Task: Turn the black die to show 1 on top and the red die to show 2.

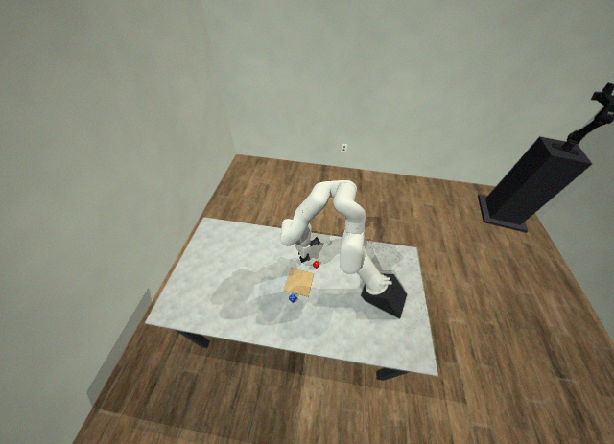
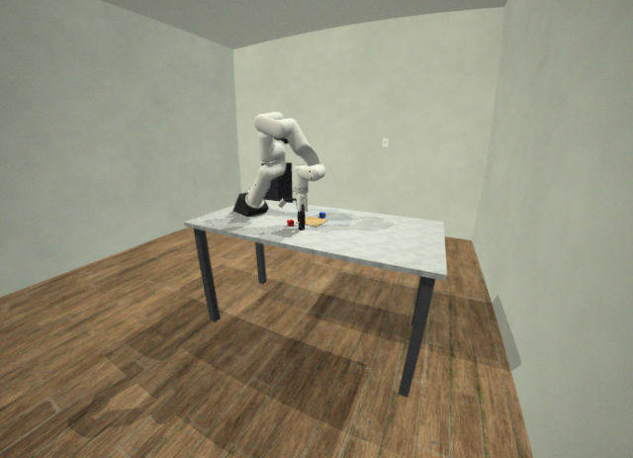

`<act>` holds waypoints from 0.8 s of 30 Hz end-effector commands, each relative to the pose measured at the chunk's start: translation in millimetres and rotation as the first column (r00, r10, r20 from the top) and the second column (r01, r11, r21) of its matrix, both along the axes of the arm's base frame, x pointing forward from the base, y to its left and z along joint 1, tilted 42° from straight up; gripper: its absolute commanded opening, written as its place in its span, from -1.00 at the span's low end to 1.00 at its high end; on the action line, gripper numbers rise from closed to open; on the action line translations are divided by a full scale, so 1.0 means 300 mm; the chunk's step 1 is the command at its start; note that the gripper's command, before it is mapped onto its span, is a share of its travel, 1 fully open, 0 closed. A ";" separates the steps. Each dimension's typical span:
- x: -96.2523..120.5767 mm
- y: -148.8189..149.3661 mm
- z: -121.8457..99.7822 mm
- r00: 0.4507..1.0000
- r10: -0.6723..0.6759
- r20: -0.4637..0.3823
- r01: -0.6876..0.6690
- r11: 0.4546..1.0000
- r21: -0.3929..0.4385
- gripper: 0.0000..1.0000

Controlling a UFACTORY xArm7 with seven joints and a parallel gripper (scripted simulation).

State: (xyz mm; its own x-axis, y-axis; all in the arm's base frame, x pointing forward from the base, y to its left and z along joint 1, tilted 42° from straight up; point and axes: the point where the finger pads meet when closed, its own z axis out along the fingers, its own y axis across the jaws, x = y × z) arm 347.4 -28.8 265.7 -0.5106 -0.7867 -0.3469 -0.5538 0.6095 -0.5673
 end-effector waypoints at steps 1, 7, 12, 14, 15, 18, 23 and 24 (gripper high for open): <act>0.013 -0.001 -0.010 1.000 0.000 0.002 0.000 1.000 0.000 -0.05; 0.034 -0.005 -0.035 1.000 0.000 0.002 0.000 1.000 0.000 -0.05; 0.052 -0.007 -0.055 1.000 0.000 0.002 0.000 1.000 0.000 -0.05; 0.060 -0.008 -0.063 1.000 0.000 0.002 0.000 1.000 0.000 -0.05; 0.063 -0.009 -0.067 1.000 0.000 0.002 0.000 1.000 0.000 -0.05; 0.069 -0.010 -0.074 1.000 0.000 0.002 0.000 1.000 0.000 -0.05; 0.072 -0.010 -0.077 1.000 0.000 0.002 0.000 1.000 0.000 -0.05; 0.072 -0.010 -0.077 1.000 0.000 0.002 0.000 1.000 0.000 -0.05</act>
State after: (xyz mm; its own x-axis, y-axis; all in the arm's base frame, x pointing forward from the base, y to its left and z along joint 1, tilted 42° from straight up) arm 368.0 -31.9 242.1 -0.5107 -0.7868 -0.3468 -0.5541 0.6095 -0.5670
